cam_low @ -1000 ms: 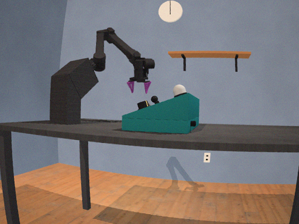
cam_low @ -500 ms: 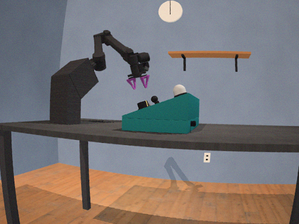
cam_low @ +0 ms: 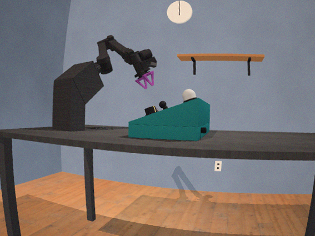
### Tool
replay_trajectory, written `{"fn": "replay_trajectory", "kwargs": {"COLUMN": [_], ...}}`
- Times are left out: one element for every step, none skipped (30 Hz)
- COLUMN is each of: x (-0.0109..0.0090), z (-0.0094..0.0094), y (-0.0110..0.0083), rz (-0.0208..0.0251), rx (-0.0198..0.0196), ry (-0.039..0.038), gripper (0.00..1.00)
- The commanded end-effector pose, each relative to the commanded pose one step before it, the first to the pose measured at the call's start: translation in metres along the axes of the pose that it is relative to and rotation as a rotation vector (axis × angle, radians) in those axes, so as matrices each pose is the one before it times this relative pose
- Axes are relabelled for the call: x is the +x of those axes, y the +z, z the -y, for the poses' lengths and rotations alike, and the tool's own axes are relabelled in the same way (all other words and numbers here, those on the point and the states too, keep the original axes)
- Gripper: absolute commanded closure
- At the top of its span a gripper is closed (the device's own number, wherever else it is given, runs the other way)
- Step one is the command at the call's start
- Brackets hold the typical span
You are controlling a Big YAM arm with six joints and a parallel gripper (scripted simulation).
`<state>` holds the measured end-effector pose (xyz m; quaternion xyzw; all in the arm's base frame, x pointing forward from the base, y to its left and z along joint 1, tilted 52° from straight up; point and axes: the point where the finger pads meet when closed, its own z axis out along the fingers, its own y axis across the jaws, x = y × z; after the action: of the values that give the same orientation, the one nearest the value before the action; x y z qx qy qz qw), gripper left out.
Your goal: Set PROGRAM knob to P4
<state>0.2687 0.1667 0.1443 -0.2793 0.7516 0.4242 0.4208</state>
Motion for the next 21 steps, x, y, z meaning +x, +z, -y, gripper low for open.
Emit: {"fn": "replay_trajectory", "kwargs": {"x": [-0.0134,0.0,-0.00202,0.0,0.0,-0.00277,0.0,-0.0034,0.0,-0.00375,0.0,-0.00405,0.0,-0.00764,-0.00078,-0.00861,-0.01169,0.0,0.0,-0.00013,-0.00095], "z": [0.01127,0.0,0.00974,0.0,0.0,0.00962,0.0,0.00918,0.0,0.00839,0.0,0.00763,0.0,0.00521,-0.00032,0.0034,0.00052,0.0,0.0,0.00331,0.00467], "y": [-0.01017,0.0,-0.00513,0.0,0.0,-0.00448,0.0,-0.00382,0.0,-0.00323,0.0,-0.00251,0.0,-0.00157,0.0001,-0.00091,0.00001,0.0,0.0,-0.00043,-0.00083], "rz": [0.07672,0.0,0.02641,0.0,0.0,0.02549,0.0,0.02426,0.0,0.02304,0.0,0.02054,0.0,0.02259,0.00089,0.02131,0.02211,0.0,0.0,0.00508,0.00324], "rx": [0.05933,0.0,0.04134,0.0,0.0,0.04071,0.0,0.03896,0.0,0.03564,0.0,0.0333,0.0,0.02655,-0.00051,0.0211,0.01454,0.0,0.0,0.01456,0.01801], "ry": [0.12626,0.0,0.06965,0.0,0.0,0.06803,0.0,0.06506,0.0,0.0601,0.0,0.05539,0.0,0.04316,-0.0011,0.03412,0.02227,0.0,0.0,0.02706,0.02751], "gripper": [0.0,0.0,0.0,0.0,0.0,0.0,0.0,0.0,0.0,0.0,0.0,0.0,0.0,0.0,0.0,0.0,0.0,0.0,0.0,0.0,0.0]}}
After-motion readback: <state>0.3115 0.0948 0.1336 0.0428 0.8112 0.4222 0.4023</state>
